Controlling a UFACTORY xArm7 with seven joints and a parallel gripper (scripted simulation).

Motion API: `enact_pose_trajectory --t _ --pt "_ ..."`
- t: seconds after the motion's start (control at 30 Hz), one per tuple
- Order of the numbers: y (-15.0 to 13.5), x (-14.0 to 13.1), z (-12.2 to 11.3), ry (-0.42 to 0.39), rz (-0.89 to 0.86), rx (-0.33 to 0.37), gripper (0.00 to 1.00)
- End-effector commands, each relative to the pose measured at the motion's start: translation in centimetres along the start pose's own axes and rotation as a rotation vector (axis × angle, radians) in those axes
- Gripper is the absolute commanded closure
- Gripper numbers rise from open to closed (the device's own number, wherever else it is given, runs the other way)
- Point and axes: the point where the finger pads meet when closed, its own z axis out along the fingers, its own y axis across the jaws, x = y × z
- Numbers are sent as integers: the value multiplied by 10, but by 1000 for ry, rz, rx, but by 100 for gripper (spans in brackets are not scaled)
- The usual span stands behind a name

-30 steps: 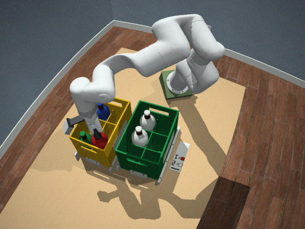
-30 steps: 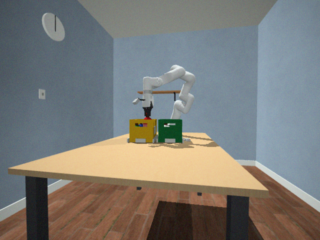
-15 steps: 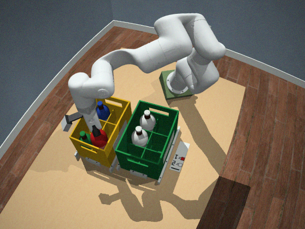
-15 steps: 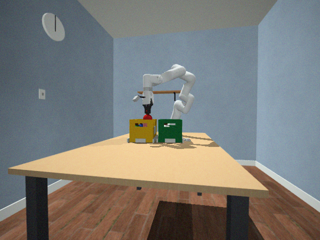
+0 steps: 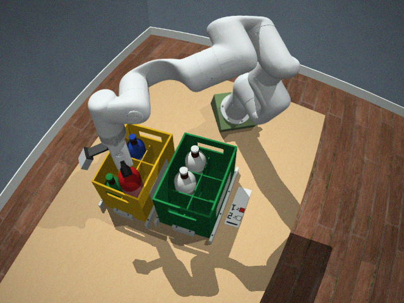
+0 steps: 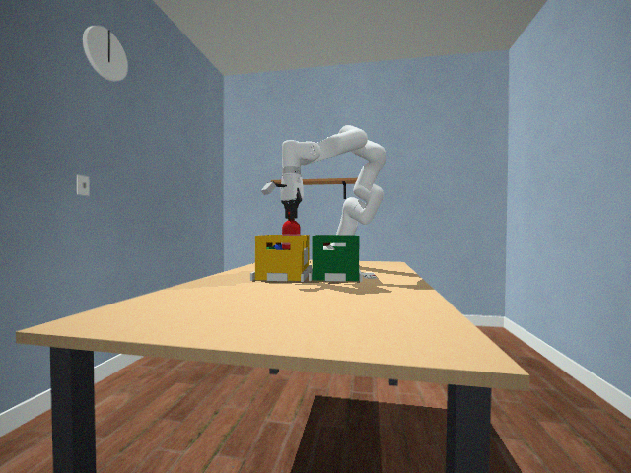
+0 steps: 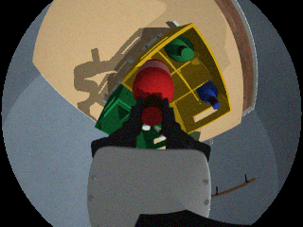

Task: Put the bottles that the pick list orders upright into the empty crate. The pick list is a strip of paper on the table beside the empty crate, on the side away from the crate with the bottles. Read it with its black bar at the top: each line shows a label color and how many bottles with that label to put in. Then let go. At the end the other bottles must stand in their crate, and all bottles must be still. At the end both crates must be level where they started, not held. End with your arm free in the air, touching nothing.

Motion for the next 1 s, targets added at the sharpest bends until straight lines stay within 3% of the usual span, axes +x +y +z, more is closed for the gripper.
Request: enact_pose_trajectory --t 0.0,0.97 --pt "0 1 -9 6 0 0 100" --pt "0 1 -51 6 0 0 100"
